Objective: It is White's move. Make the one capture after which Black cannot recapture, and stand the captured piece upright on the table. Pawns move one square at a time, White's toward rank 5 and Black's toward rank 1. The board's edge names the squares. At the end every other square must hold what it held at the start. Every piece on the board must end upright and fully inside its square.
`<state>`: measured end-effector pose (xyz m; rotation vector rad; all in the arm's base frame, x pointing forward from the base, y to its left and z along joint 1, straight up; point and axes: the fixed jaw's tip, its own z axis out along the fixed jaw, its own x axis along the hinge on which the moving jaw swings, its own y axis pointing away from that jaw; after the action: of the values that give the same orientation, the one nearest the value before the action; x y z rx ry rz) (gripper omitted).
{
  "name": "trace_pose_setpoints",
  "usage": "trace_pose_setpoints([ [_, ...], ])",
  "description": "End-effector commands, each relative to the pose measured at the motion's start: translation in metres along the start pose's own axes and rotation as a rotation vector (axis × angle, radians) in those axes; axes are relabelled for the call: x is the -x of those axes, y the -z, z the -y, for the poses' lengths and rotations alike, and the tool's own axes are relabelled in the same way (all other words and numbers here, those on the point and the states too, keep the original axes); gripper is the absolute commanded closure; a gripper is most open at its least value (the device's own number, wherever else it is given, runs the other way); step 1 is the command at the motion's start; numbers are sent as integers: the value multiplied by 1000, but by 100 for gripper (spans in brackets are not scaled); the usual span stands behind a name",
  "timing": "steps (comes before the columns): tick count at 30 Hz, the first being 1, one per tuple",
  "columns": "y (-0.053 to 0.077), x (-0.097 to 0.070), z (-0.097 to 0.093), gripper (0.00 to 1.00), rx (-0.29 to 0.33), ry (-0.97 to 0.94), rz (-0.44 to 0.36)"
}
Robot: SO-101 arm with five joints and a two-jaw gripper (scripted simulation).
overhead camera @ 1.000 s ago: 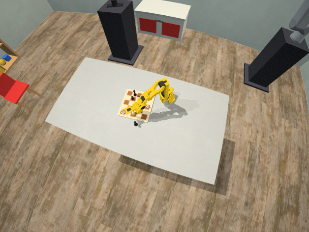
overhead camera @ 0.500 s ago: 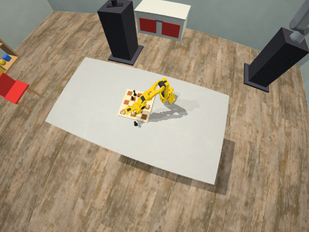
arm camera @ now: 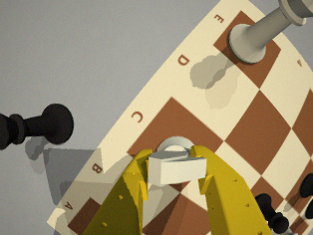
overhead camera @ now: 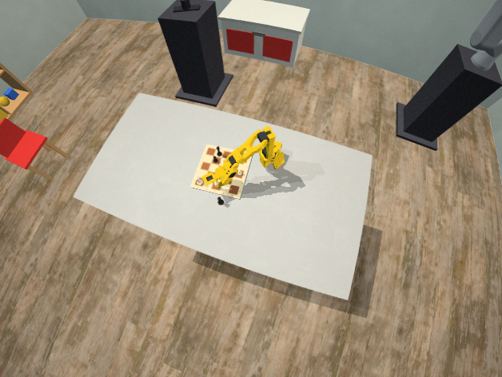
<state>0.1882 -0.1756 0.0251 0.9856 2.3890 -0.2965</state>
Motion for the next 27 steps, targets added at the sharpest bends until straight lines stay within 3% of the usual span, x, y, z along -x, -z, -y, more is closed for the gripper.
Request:
trace_pose_setpoints([
  [1, -3, -9, 2, 100, -3, -1, -36],
  [16, 13, 1, 4, 100, -7, -1, -36],
  [27, 38, 17, 4, 100, -7, -1, -35],
])
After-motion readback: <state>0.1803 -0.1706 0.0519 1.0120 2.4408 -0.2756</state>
